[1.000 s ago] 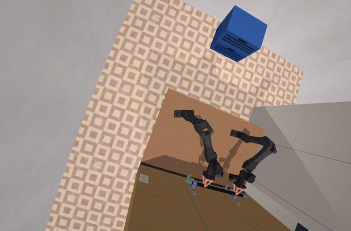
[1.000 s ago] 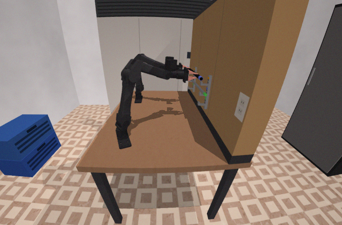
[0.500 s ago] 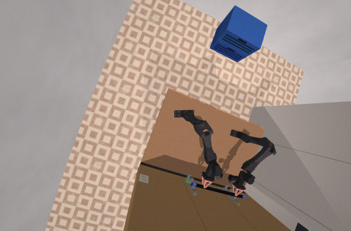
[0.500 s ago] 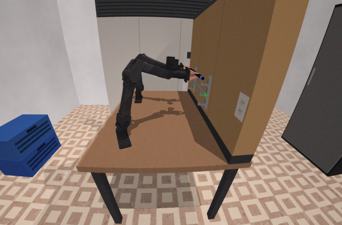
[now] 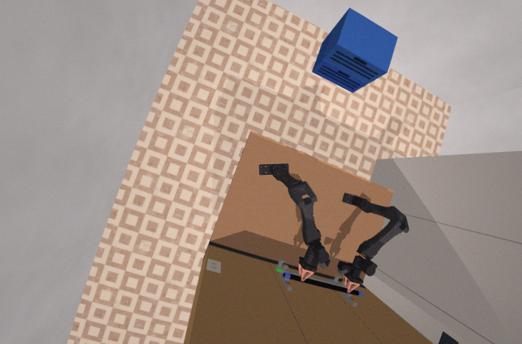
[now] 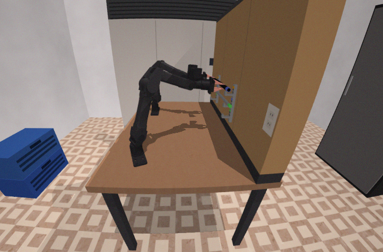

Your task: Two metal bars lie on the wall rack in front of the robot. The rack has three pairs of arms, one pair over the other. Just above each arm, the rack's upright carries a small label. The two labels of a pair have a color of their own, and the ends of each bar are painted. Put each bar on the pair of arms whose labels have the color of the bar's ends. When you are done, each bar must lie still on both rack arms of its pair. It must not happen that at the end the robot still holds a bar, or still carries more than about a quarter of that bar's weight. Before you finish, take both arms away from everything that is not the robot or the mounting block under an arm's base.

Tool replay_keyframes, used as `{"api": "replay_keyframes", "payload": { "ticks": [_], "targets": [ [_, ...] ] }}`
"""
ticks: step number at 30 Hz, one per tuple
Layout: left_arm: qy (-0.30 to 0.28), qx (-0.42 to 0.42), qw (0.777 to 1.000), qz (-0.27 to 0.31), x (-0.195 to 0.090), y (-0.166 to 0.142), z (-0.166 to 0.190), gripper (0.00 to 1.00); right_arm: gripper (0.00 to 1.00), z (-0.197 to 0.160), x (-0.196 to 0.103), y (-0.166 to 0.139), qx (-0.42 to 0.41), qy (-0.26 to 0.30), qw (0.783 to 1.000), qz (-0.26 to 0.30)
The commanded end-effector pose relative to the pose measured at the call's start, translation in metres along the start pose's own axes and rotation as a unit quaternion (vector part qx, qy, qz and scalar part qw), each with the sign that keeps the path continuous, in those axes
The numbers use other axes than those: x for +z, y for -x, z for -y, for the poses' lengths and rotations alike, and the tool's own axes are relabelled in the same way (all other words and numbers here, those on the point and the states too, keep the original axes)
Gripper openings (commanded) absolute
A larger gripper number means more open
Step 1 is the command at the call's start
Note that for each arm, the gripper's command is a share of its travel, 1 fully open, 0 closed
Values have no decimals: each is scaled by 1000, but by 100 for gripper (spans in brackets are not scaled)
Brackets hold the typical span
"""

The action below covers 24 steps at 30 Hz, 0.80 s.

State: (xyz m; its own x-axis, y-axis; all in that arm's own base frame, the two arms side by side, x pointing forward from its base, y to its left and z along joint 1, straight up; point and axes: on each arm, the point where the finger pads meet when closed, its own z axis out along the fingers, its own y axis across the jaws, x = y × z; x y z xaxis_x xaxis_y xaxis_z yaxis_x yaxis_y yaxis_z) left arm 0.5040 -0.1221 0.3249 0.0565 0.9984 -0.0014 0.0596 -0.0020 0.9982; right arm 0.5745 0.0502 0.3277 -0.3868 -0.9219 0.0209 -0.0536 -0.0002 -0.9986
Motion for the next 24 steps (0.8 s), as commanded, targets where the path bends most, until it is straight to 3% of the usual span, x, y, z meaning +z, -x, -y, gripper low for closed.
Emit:
{"api": "replay_keyframes", "payload": {
  "ticks": [1, 24],
  "targets": [
    [30, 1, 1000, 2, 3, -3, -28, 0, 0, 25, 4, -2, 11, -25, 1000, 1],
    [30, 1, 1000, 2, 22, -3, -30, 0, 0, 24, 23, -2, 11, -25, 1000, 1]
  ]
}}
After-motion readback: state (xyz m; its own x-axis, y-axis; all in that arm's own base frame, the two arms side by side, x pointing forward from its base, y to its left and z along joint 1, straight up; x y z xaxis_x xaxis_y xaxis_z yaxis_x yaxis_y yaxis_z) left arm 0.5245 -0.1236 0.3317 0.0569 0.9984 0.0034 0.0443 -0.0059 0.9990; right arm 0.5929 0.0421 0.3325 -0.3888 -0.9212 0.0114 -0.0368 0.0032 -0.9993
